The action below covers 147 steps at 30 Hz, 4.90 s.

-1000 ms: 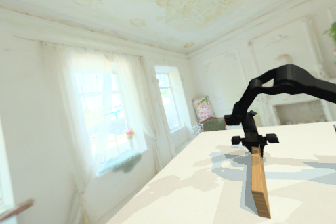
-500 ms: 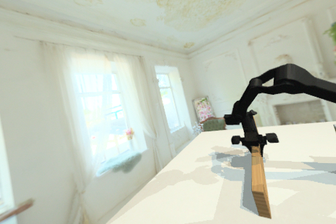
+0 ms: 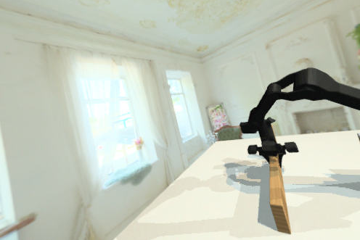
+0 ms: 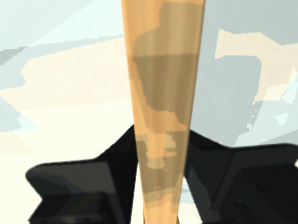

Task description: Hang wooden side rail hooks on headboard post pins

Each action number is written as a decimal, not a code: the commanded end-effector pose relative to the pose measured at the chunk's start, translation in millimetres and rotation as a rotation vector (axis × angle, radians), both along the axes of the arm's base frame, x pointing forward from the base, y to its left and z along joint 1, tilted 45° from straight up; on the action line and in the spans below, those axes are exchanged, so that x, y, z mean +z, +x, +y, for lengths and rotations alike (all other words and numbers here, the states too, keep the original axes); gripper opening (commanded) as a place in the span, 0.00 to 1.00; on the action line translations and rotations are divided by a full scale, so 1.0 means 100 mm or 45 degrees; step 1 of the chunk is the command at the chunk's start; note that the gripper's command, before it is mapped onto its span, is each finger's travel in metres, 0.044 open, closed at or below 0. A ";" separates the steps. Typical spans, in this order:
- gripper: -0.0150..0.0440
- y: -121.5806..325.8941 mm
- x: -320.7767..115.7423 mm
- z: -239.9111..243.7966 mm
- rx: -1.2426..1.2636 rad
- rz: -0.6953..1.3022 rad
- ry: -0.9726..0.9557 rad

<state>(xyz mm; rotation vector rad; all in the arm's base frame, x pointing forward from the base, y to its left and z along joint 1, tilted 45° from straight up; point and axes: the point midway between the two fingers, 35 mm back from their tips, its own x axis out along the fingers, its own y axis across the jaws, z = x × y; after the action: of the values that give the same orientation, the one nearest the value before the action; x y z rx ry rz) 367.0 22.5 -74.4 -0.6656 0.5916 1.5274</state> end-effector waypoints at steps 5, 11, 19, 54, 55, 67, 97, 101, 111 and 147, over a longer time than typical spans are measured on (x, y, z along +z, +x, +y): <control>0.25 0.04 0.05 -0.06 -0.011 -0.023 0.000; 0.25 0.04 0.06 -0.07 -0.011 -0.023 0.000; 0.25 0.04 0.07 -0.08 -0.011 -0.023 0.000; 0.25 0.04 0.11 -0.12 -0.011 -0.023 0.000; 0.25 0.04 0.11 -0.12 -0.011 -0.023 0.000; 0.25 0.04 0.12 -0.14 -0.011 -0.023 0.000; 0.25 0.04 0.16 -0.17 -0.011 -0.023 0.000; 0.25 0.04 0.16 -0.18 -0.011 -0.023 0.000; 0.25 0.04 0.16 -0.18 -0.011 -0.023 -0.001; 0.25 0.08 0.13 -0.20 -0.011 -0.023 -0.001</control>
<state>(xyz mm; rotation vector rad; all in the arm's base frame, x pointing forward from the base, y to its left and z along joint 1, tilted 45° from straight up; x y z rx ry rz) 370.8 9.4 -65.2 -0.6673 0.5874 1.5311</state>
